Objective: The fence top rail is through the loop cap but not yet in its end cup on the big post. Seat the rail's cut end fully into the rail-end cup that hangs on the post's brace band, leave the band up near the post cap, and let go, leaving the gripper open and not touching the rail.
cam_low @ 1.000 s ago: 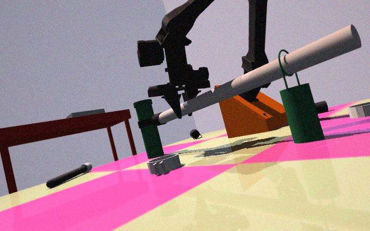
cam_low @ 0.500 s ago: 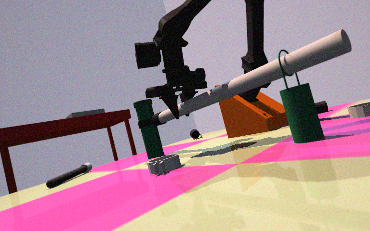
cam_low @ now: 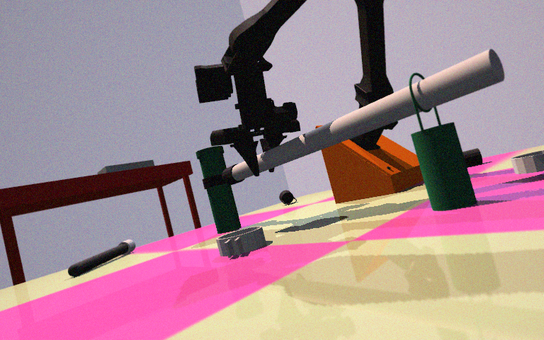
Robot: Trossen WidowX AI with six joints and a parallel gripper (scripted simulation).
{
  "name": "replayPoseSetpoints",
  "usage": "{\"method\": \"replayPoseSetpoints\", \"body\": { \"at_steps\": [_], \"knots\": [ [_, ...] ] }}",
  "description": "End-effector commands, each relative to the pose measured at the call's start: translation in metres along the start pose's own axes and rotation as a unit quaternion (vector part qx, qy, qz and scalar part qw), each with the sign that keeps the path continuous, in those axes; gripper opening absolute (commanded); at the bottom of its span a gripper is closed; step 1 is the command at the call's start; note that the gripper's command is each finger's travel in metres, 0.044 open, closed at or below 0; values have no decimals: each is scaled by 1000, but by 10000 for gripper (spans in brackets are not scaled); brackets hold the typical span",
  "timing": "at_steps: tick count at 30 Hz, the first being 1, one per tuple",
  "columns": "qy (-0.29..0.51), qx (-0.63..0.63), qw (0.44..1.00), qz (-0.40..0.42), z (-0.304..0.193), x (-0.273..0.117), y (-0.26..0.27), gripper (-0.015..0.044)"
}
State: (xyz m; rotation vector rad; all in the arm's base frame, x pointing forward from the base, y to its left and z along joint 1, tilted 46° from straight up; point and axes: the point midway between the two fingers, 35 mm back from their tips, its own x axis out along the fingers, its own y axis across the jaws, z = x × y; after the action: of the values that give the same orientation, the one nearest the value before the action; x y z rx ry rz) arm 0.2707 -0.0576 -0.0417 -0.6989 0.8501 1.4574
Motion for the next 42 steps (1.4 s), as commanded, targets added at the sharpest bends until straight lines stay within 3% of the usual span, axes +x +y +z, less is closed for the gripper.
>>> {"method": "replayPoseSetpoints", "body": {
  "at_steps": [1, 10, 20, 27, 42],
  "knots": [
    [8, 2, 1000, -6, -8, -4, -2, 0],
    [0, 0, 1000, 0, -1, 0, 0, 0],
    [0, 0, 1000, 0, 0, -1, 0, 263],
    [0, 0, 1000, 0, 16, -28, 0, 440],
    [1, -2, 1000, -2, 27, -91, 4, 440]
  ]
}}
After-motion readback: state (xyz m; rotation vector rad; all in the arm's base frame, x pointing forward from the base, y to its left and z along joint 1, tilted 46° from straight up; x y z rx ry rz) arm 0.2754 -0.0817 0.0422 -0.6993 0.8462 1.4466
